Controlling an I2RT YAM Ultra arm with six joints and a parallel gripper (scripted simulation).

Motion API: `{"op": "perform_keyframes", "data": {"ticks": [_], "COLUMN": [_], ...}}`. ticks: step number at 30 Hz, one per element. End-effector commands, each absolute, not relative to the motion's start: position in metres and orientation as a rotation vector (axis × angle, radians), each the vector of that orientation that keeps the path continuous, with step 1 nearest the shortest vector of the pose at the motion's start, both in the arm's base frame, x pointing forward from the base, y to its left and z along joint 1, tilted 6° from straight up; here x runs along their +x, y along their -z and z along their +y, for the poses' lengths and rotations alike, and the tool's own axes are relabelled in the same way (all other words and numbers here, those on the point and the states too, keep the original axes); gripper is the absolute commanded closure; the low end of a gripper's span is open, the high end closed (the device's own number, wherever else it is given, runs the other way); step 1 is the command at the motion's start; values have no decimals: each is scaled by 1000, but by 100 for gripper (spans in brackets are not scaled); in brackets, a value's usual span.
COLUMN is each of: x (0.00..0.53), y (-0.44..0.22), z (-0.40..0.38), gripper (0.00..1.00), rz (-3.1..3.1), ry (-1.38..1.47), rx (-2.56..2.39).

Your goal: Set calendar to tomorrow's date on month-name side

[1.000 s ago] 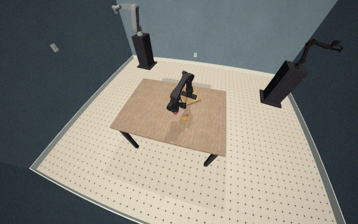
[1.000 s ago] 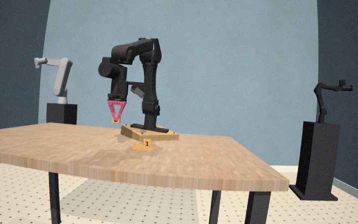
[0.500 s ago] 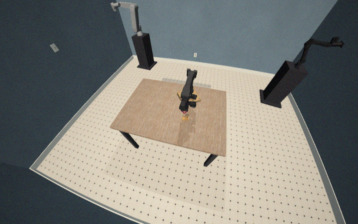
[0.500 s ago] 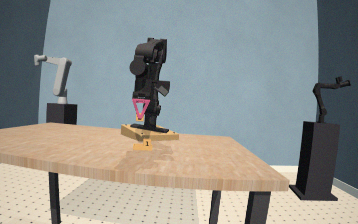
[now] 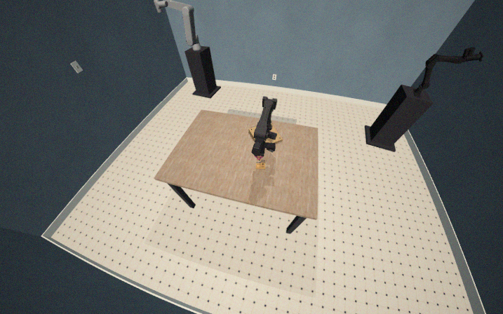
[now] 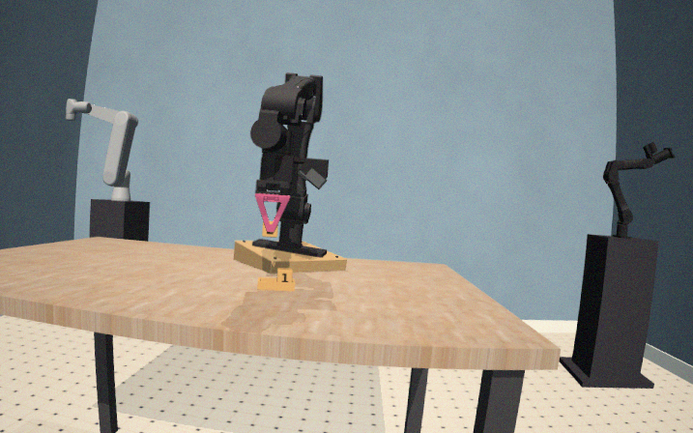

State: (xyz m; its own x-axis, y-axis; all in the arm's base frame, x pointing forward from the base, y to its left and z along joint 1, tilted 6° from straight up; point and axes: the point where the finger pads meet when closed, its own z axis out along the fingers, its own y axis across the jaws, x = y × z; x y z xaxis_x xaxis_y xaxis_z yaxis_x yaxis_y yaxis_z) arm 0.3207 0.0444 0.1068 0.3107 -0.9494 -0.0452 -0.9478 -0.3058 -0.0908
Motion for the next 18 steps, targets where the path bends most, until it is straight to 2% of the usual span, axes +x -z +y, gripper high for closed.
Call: {"op": "perform_keyframes", "data": {"ticks": [1,18], "x": [320,322], "y": [-95,-49], "z": [50,54], "gripper": [74,74], "rz": [1783,1784], "ry": [-4,-2], "rx": [-2468,-2469]}}
